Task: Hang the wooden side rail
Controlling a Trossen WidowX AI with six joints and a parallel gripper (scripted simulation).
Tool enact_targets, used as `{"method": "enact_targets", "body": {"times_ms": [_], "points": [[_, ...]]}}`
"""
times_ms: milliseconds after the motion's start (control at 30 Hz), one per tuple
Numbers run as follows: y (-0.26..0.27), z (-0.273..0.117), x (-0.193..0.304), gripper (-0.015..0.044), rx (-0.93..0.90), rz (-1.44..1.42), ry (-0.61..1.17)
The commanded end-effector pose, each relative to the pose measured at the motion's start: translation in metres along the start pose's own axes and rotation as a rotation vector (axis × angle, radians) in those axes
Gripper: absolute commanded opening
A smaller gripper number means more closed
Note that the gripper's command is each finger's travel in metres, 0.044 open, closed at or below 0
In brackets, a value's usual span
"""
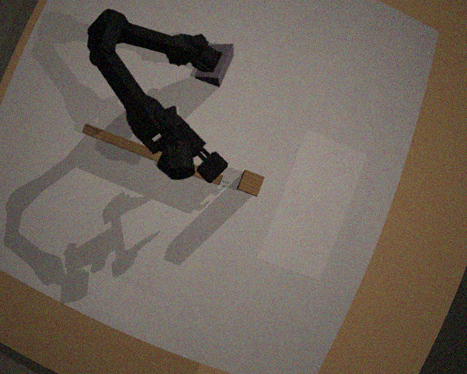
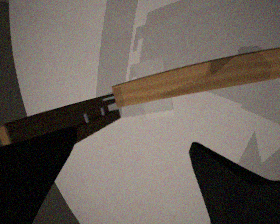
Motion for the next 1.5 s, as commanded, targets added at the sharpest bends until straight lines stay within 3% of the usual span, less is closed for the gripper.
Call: {"method": "enact_targets", "body": {"times_ms": [0,367,1000,1167,1467], "points": [[0.006,-0.008,-0.034,0.044,0.288,0.73,-0.077],[0.008,-0.013,-0.049,0.044,0.393,1.13,-0.212],[0.008,-0.013,-0.049,0.044,0.394,1.132,-0.213],[-0.006,0.017,-0.048,0.044,0.394,1.132,-0.214],[-0.013,0.032,-0.047,0.044,0.394,1.132,-0.214]]}}
Point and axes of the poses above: the point midway between the two fingers, 35 mm back from their tips, its own z axis out along the fingers, its own y axis across the jaws, x = y × z, the point moved 5 cm from there along -z, back along the fingers, and after that the axes turned 7 degrees about -z, right-handed, at the moved point
